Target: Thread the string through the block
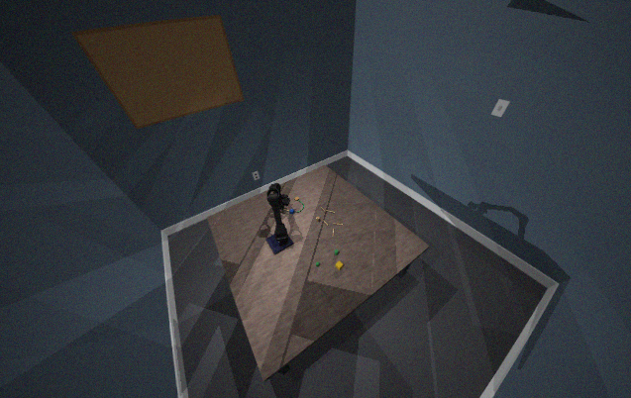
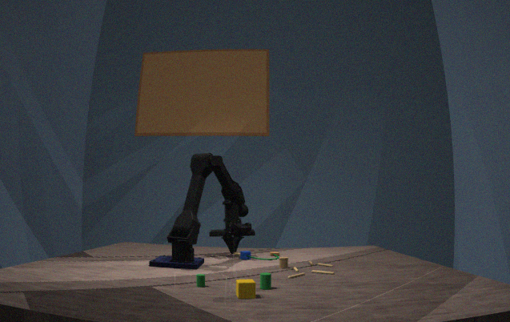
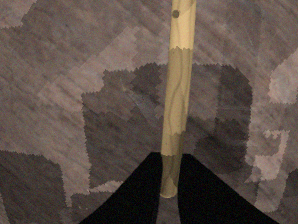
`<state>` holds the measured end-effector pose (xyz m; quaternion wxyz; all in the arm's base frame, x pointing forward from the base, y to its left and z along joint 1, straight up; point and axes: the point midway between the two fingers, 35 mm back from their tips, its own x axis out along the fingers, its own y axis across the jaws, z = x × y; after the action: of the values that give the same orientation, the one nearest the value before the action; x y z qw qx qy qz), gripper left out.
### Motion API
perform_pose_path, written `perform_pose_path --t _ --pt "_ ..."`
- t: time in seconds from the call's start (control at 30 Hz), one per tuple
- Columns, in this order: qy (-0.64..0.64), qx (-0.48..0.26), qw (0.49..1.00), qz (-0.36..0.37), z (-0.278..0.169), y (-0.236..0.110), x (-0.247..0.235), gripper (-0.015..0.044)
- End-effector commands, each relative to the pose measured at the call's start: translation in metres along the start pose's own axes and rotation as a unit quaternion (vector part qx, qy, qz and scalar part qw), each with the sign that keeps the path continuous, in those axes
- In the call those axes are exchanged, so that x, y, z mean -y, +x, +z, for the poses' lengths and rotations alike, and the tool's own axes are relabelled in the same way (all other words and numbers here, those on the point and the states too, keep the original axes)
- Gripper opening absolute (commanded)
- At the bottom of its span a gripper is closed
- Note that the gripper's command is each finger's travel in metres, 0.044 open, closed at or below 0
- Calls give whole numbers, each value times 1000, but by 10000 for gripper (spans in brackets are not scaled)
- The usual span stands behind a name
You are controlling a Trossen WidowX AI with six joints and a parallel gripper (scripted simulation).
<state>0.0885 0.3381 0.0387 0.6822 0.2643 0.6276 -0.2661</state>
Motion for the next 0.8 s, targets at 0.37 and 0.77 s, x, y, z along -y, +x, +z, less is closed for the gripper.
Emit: perform_pose_path --t 0.37,0.77 --pt "2 -1 1000 1 -18 -2 1 0" --pt "2 -2 1000 2 -28 -4 1 0"
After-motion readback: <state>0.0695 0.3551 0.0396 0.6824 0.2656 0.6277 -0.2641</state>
